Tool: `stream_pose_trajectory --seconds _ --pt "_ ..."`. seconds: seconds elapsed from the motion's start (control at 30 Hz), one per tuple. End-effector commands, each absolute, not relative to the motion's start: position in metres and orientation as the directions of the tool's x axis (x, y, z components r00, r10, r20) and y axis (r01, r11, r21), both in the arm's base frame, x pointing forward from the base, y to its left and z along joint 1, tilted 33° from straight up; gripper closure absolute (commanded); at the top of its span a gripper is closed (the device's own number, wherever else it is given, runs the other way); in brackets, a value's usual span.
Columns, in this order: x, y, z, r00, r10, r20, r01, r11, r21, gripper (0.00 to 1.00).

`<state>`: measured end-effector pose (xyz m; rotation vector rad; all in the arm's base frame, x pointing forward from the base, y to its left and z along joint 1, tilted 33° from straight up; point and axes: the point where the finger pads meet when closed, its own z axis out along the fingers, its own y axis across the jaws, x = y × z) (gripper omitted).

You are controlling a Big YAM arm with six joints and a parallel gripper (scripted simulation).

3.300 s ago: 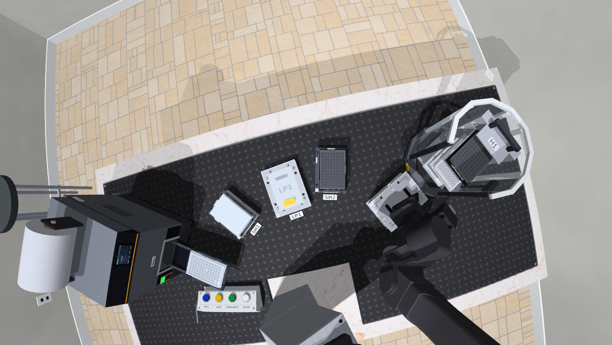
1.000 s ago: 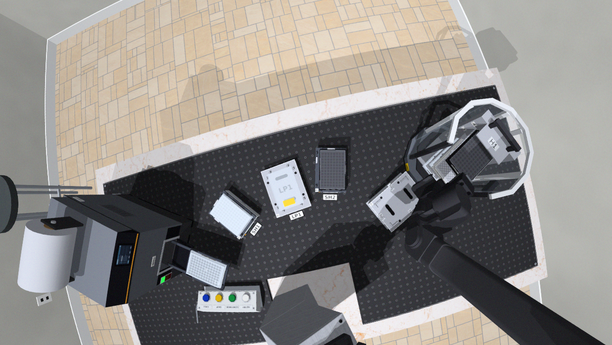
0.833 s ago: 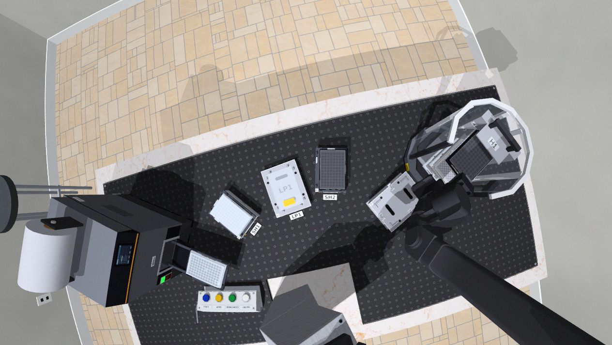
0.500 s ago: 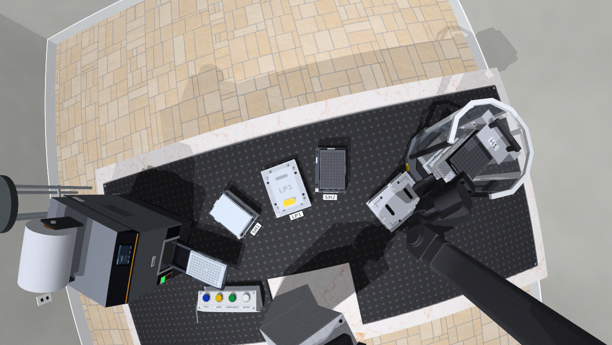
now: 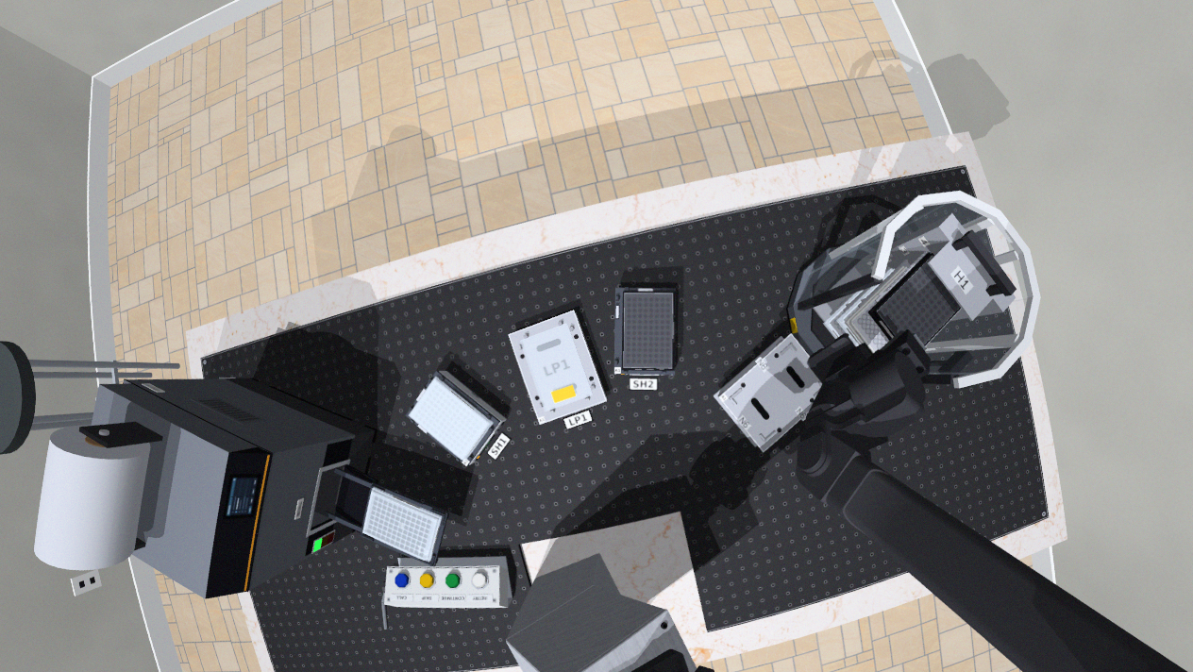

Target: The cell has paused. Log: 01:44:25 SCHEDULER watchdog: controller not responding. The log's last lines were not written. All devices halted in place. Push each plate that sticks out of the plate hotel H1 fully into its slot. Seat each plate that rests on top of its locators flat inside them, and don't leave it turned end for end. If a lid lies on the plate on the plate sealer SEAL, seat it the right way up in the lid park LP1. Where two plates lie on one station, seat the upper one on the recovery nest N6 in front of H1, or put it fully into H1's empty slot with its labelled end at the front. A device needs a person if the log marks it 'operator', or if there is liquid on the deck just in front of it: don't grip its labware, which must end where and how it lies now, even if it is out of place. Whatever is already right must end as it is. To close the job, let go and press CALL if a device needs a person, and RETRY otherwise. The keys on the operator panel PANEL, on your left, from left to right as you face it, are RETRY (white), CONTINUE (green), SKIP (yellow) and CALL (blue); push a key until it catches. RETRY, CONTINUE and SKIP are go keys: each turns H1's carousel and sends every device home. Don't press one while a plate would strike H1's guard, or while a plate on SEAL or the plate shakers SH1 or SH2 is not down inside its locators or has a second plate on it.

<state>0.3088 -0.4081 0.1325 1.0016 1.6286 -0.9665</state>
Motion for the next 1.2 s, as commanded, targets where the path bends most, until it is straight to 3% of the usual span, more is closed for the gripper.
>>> stream_pose_trajectory --seconds 0.0,1.17 --pt "0.309 -0.419 0.15 -0.189 0.145 -0.971 0.932 0.337 -0.131 1.0" --pt "0.314 -0.431 0.155 -0.195 0.149 -0.969 0.932 0.338 -0.135 1.0"
